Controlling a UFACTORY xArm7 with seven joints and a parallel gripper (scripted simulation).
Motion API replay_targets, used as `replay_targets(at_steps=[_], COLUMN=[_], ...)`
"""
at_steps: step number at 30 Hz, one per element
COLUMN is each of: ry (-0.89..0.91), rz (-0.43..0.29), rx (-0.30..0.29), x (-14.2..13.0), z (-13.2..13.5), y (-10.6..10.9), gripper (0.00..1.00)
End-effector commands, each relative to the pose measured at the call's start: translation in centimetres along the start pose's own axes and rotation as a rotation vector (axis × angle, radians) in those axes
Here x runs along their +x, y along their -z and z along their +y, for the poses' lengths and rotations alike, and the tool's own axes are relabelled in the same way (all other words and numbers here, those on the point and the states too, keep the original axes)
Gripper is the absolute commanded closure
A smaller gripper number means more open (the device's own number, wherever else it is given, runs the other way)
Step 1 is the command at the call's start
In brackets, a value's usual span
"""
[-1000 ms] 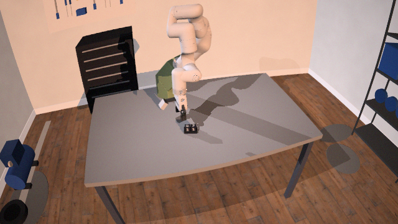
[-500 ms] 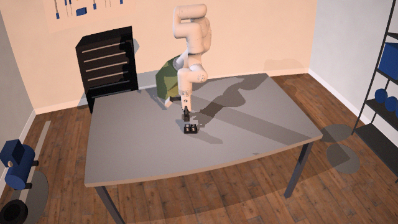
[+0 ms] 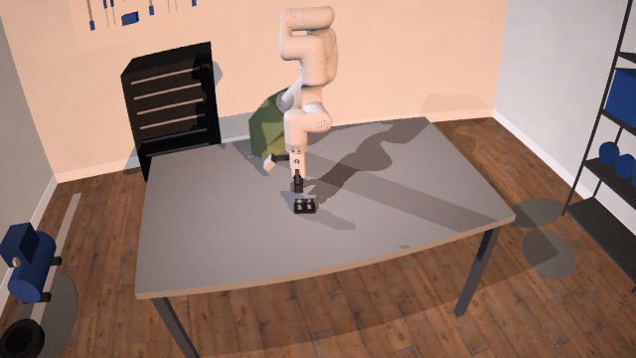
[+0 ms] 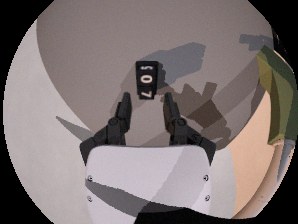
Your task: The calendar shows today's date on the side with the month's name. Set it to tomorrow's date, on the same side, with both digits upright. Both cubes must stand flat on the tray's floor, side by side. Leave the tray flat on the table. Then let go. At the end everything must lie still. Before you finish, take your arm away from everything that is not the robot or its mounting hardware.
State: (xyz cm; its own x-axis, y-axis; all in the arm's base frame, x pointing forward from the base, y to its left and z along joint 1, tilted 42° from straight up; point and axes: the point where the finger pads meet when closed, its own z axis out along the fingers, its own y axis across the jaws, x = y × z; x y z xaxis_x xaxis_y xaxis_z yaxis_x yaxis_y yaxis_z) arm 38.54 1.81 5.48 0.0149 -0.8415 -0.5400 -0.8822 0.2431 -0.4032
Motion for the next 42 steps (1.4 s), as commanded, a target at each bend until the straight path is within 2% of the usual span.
replay_targets(at_steps=[1, 25, 42], ry=[0.000, 0.000, 0.000], rz=[0.001, 0.001, 0.001], rx=[0.001, 0.002, 0.001], x=[0.0, 0.0, 0.0], z=[-0.1, -0.1, -0.1], y=[0.0, -0.1, -1.2], gripper=[0.51, 0.51, 0.51])
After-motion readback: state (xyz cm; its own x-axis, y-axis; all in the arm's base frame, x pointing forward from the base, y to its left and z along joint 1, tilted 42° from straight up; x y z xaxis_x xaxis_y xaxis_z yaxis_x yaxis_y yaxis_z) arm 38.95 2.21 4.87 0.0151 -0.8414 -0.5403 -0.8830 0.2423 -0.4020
